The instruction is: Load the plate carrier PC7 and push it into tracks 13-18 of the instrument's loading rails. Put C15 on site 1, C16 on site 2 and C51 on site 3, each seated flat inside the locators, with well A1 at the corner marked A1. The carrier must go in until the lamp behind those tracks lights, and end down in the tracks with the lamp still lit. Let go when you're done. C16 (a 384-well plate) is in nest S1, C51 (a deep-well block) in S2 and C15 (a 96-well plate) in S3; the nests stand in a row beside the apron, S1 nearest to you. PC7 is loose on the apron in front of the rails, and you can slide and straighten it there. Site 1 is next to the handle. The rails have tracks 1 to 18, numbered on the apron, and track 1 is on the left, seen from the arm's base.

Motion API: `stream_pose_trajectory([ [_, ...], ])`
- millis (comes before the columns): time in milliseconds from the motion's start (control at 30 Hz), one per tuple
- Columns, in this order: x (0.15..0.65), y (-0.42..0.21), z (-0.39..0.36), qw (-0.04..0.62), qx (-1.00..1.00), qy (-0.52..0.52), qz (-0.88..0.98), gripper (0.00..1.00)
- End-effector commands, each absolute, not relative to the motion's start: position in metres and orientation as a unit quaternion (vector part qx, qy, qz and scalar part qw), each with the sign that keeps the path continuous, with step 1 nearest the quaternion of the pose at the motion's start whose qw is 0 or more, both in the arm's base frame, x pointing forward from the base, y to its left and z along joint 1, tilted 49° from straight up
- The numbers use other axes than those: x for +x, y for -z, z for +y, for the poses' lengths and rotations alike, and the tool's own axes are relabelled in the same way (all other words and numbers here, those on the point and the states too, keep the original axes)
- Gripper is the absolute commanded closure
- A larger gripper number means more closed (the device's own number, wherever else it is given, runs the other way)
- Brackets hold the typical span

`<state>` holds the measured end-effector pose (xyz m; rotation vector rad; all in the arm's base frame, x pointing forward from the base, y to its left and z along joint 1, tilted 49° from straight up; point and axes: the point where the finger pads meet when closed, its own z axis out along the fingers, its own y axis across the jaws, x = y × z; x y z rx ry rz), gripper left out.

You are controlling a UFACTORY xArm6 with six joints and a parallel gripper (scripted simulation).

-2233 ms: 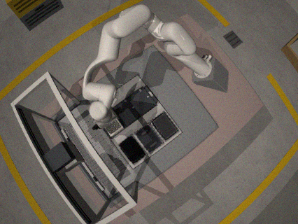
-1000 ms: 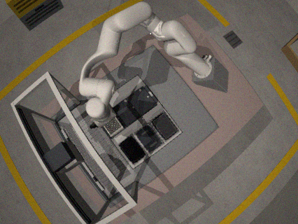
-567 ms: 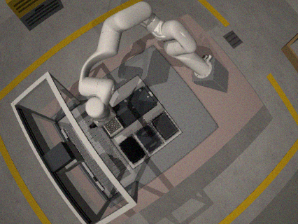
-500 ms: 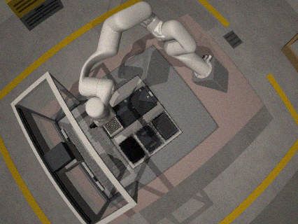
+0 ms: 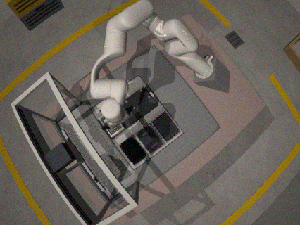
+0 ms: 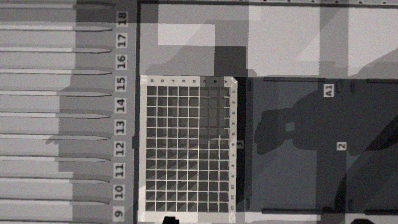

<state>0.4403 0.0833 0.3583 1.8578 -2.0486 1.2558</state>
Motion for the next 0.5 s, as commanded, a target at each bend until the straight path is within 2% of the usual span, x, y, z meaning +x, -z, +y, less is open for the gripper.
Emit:
stream_pose_trajectory([
  [0, 0.431, -0.344, 0.091, 0.05, 0.611, -0.414, -0.674, 0.0],
  [467, 0.404, -0.295, 0.113, 0.05, 0.611, -0.413, -0.674, 0.0],
])
